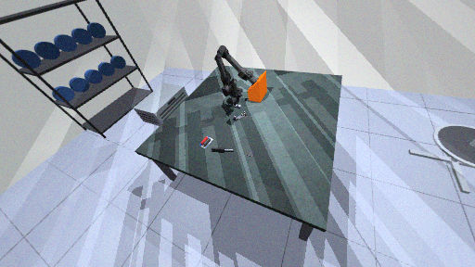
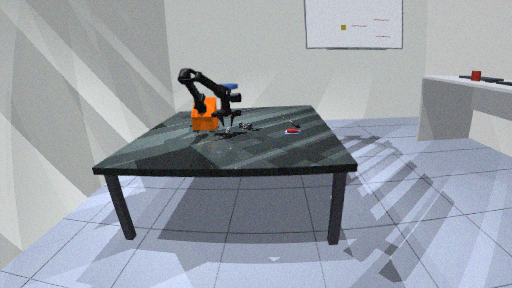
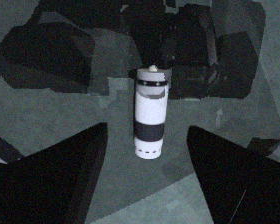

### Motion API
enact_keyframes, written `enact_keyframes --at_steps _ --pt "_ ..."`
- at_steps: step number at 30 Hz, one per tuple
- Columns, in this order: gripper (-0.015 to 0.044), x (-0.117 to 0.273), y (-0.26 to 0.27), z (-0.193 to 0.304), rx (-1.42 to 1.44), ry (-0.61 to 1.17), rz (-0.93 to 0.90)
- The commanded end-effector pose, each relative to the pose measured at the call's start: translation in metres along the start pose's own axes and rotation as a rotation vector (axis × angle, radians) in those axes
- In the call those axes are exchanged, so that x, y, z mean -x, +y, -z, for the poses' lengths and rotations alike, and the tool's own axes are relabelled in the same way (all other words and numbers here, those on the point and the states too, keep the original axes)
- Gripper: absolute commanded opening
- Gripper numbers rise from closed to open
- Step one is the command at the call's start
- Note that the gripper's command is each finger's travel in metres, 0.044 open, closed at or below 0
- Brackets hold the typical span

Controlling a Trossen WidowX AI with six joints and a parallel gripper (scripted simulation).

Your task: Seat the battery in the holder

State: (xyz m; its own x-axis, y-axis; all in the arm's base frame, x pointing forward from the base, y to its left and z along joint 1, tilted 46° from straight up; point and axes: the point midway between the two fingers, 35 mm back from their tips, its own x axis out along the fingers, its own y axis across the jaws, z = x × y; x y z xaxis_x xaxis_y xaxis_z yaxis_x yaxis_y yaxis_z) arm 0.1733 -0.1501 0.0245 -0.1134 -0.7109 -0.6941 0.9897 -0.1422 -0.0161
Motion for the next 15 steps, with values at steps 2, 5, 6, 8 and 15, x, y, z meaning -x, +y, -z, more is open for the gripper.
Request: enact_keyframes --at_steps 2,5,6,8,15 --pt "0.0230 -0.009 -0.001 0.001 0.010 0.000 0.007" --pt "0.0230 -0.014 -0.001 0.001 0.010 -0.001 0.007" --pt "0.0230 -0.015 -0.001 0.001 0.010 -0.001 0.007" --pt "0.0230 -0.018 -0.001 0.001 0.010 -0.001 0.007" --pt "0.0230 -0.029 -0.003 0.000 0.010 -0.004 0.007"
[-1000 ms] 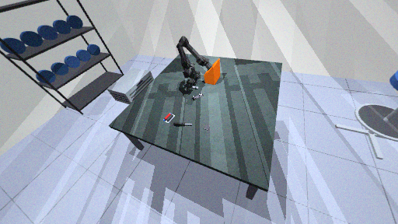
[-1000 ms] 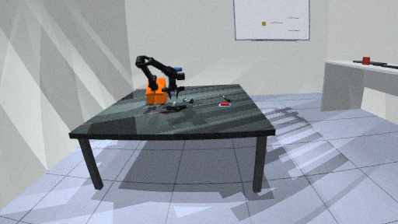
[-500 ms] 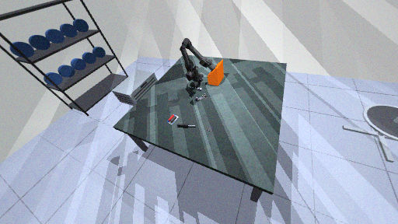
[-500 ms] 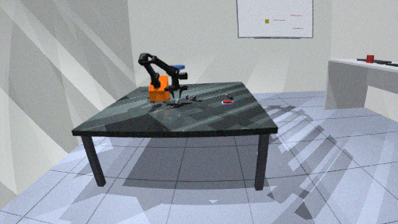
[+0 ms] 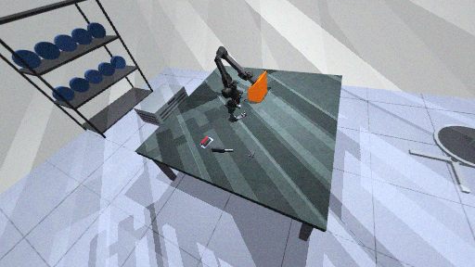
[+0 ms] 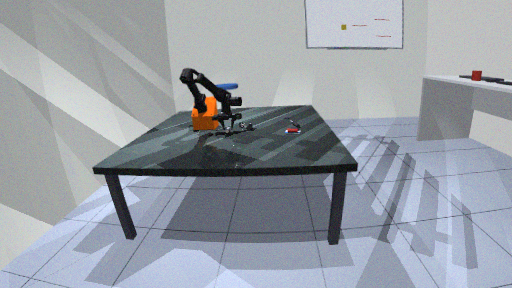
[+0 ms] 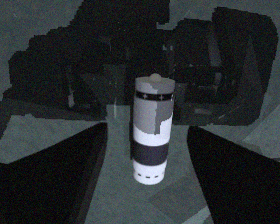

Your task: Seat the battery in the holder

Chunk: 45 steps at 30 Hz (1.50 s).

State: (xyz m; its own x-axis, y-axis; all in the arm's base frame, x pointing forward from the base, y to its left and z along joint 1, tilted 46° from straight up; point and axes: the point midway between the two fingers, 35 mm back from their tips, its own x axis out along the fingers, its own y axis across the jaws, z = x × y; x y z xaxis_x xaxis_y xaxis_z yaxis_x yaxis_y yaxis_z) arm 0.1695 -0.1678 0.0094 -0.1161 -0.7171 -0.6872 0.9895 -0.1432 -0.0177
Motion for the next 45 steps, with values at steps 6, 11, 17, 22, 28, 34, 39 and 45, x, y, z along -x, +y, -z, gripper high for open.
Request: enact_keyframes --at_steps 6,11,17,22,28,34,39,45 --pt "0.0204 -0.010 -0.002 0.002 0.010 0.003 0.006" --pt "0.0092 -0.010 -0.002 0.002 0.010 0.003 0.006" --pt "0.0068 -0.010 -0.002 0.002 0.010 0.003 0.006" --pt "0.0068 -0.001 -0.001 0.002 0.010 0.007 0.005" --pt "0.0068 0.035 -0.001 0.002 0.009 0.007 0.005" --pt "0.0068 0.041 0.002 0.003 0.035 0.007 0.004" --pt "0.0068 0.048 0.028 0.012 0.217 0.011 0.000" --pt "0.0068 0.055 0.058 0.028 0.445 0.011 -0.007"
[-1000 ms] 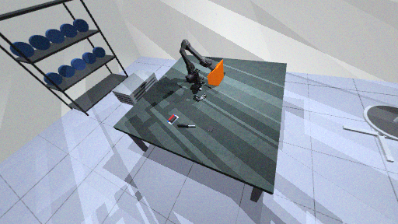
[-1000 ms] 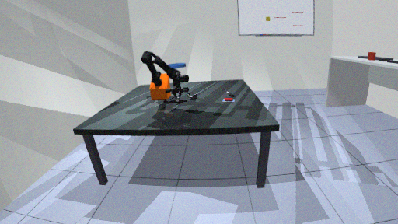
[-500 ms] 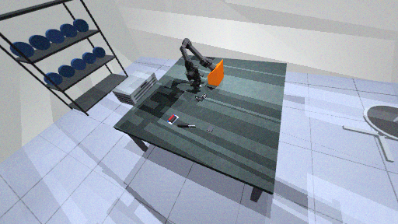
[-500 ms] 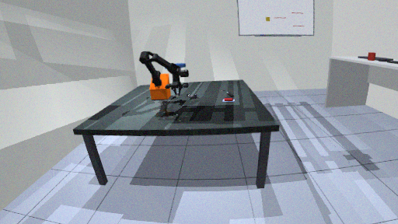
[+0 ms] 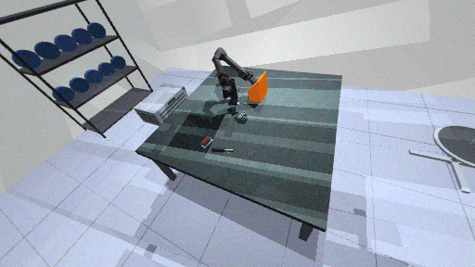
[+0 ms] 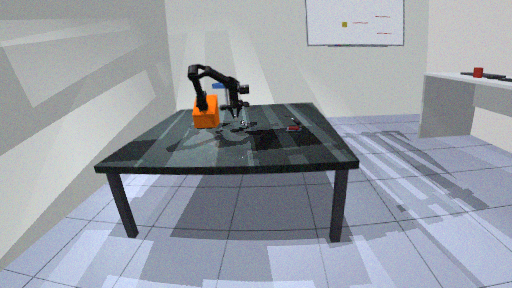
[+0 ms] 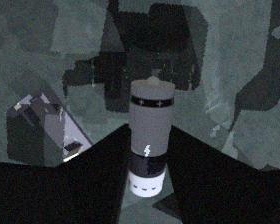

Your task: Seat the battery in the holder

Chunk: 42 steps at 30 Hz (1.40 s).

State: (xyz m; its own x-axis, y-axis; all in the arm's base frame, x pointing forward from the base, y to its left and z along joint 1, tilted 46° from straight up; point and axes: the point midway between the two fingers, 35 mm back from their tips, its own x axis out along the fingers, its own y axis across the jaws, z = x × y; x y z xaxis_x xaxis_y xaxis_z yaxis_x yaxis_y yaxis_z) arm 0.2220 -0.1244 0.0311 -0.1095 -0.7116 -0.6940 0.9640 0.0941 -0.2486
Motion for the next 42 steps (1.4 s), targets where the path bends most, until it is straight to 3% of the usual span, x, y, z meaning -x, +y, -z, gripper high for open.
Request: enact_keyframes --at_steps 1,13,42 --pt "0.0068 0.003 0.021 0.007 0.151 0.002 -0.002" --pt "0.0068 0.014 0.082 0.035 0.560 0.001 -0.010" --pt "0.0068 -0.026 0.083 0.030 0.559 -0.243 -0.107"
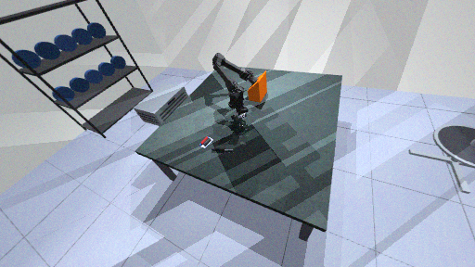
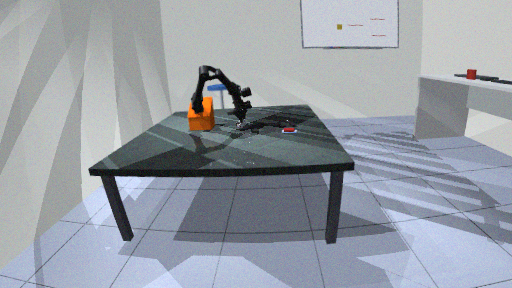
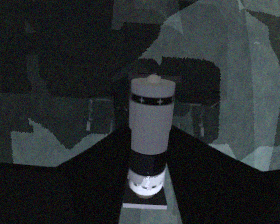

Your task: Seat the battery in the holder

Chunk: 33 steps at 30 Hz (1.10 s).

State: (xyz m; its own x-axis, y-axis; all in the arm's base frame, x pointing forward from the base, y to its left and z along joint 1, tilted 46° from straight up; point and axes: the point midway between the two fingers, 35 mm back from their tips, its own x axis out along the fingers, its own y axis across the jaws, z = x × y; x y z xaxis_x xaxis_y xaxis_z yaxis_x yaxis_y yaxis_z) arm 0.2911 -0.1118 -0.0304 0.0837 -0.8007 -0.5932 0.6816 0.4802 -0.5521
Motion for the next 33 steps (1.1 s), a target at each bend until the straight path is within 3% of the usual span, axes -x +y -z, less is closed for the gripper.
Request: enact_keyframes --at_steps 1,33 --pt "0.0068 0.000 -0.002 -0.003 -0.007 -0.028 0.001" --pt "0.0068 -0.012 0.005 0.005 0.008 -0.165 -0.021"
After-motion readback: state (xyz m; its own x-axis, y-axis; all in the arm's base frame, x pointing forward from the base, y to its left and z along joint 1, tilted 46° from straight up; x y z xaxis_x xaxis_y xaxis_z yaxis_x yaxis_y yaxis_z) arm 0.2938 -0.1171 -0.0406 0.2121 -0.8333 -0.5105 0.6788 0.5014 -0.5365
